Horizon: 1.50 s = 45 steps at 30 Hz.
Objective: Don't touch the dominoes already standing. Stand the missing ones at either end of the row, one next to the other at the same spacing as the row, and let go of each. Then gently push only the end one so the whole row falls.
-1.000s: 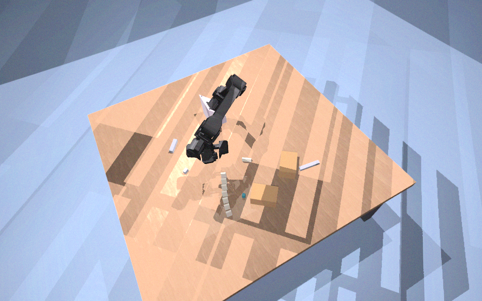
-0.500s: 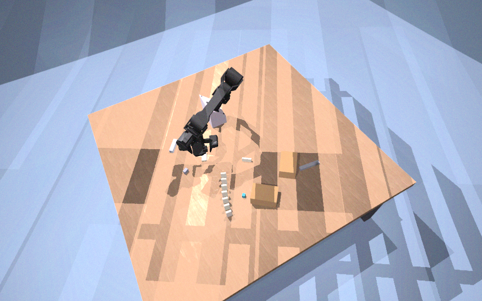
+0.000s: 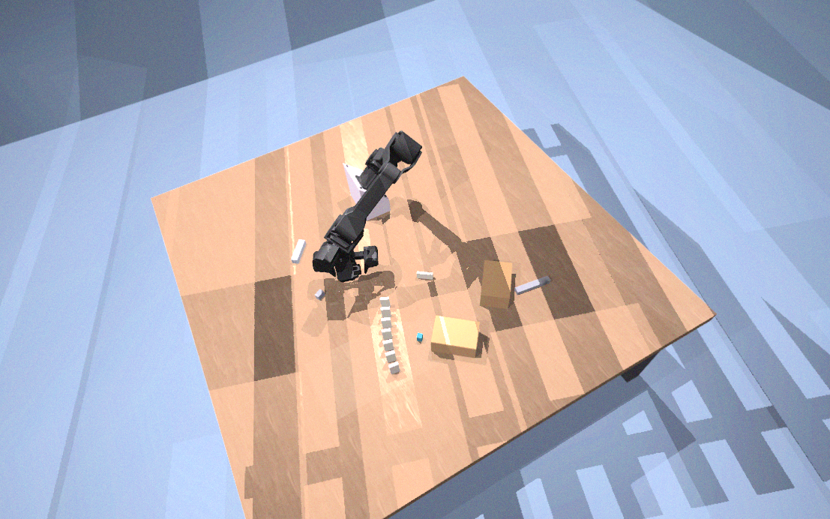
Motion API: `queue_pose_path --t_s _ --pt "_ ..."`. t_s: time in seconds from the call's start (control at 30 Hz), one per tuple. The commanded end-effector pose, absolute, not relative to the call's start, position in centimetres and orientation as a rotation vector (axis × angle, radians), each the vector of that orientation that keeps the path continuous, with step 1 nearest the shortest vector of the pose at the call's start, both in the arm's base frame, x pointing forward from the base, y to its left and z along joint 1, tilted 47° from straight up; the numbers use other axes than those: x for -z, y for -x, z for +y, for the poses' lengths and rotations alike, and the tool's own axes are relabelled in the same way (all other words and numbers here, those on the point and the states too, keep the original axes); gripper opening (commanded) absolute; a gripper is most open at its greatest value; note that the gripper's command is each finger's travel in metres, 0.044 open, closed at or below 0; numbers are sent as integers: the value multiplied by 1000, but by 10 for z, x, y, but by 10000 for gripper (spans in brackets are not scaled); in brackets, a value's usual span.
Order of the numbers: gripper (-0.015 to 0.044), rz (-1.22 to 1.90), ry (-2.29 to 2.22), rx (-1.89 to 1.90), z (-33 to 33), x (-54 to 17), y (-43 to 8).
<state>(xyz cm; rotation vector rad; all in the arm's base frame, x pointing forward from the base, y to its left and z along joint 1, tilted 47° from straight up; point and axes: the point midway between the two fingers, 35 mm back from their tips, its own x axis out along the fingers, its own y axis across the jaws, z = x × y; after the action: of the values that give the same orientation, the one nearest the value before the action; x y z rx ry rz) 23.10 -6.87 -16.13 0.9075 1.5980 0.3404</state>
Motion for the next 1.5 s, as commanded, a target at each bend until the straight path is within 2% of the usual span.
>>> queue_pose_path --t_s 0.0,0.33,0.77,1.13,1.47 --pt "440 1606 -915 -345 -61 166 -229" --pt "440 1606 -916 -345 -56 170 -229" --pt "107 1606 -916 -345 -56 170 -229" --pt "107 1606 -915 -345 -62 165 -230" --pt "107 1608 -912 -340 -153 81 -236"
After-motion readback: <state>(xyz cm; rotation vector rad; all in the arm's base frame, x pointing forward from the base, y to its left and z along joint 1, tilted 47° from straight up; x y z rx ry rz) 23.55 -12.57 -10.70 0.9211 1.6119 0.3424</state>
